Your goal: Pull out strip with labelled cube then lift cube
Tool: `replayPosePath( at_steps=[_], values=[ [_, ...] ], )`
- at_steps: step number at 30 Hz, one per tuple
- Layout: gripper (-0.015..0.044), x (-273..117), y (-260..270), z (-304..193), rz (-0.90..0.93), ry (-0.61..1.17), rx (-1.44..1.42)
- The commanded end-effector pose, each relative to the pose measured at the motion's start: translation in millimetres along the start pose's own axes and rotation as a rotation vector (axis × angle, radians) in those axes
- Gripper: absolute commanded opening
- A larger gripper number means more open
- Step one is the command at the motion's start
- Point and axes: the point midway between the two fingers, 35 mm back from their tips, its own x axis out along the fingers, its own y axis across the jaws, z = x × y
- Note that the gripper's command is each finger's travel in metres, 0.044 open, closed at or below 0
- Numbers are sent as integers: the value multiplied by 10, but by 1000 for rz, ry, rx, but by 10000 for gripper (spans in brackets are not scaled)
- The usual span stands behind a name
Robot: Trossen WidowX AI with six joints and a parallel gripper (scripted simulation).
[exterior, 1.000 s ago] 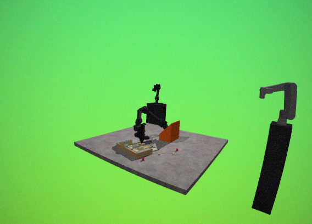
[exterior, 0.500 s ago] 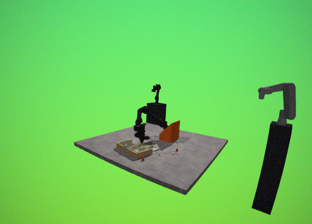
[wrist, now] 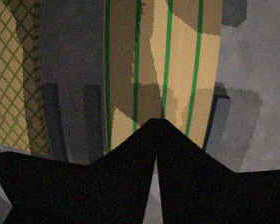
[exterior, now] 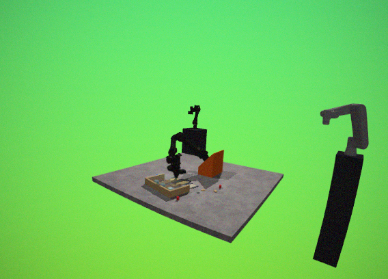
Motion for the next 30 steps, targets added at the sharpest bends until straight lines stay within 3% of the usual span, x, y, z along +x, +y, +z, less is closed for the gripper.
replayPosePath(
  at_steps=[1,30],
  values=[
    [0,19,3,-6,1,3,-4],
    [0,39,11,-190,1,3,-5]
  ],
)
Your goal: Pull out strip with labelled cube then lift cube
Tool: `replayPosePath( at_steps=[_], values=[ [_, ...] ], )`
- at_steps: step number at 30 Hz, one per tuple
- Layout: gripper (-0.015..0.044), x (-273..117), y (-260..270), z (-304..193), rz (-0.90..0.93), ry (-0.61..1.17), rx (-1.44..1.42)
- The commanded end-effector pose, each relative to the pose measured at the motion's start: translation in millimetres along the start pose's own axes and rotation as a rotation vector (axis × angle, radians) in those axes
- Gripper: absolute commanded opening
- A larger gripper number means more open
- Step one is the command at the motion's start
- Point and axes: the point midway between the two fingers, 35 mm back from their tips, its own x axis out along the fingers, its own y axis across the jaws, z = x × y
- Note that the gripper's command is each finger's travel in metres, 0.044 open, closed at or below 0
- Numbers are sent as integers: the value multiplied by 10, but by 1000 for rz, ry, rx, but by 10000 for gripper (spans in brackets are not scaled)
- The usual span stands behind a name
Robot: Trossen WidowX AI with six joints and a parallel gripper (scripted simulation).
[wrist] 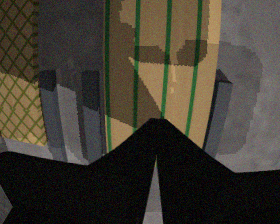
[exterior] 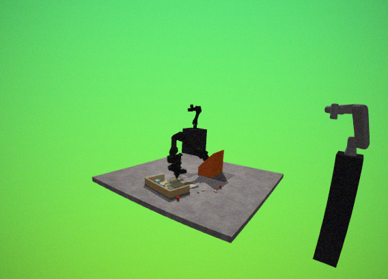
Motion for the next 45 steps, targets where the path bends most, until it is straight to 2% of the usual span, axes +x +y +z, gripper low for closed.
replayPosePath(
  at_steps=[1,45],
  values=[
    [0,36,14,-117,-1,14,-9],
    [0,48,23,-785,-1,17,-11]
  ],
)
